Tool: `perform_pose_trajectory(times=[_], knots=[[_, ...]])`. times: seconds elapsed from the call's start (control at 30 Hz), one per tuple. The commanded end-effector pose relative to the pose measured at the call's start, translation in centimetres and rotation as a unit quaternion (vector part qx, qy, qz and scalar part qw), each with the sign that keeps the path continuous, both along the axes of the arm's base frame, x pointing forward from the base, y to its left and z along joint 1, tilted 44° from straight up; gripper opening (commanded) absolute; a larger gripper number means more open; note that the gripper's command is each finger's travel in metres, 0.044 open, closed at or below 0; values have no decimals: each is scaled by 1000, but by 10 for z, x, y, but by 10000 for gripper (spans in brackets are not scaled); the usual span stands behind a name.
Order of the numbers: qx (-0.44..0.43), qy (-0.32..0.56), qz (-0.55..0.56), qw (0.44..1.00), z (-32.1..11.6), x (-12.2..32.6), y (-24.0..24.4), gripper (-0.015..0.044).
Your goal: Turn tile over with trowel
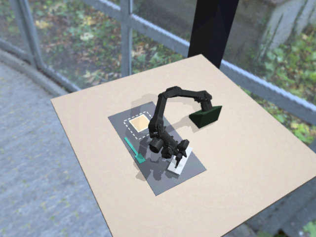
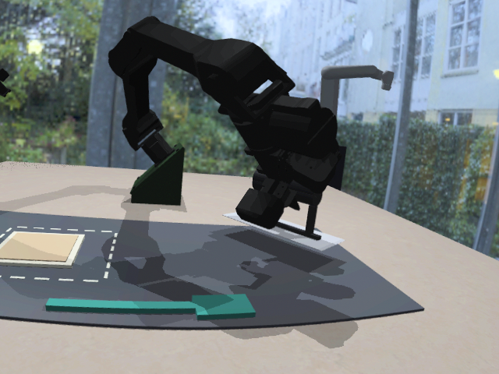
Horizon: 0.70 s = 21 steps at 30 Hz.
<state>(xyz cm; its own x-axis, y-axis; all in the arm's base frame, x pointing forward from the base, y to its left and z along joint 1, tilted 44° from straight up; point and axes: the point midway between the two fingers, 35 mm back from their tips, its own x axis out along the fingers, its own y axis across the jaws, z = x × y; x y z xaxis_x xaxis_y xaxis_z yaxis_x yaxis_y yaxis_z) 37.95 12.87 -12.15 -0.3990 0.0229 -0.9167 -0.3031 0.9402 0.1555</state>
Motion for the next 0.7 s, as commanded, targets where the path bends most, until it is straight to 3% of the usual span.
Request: perform_pose_trajectory(times=[0.0,0.67], knots=[[9,-4,3,1000,3,3,4,0],[8,-4,3,1000,-20,4,-19,0]])
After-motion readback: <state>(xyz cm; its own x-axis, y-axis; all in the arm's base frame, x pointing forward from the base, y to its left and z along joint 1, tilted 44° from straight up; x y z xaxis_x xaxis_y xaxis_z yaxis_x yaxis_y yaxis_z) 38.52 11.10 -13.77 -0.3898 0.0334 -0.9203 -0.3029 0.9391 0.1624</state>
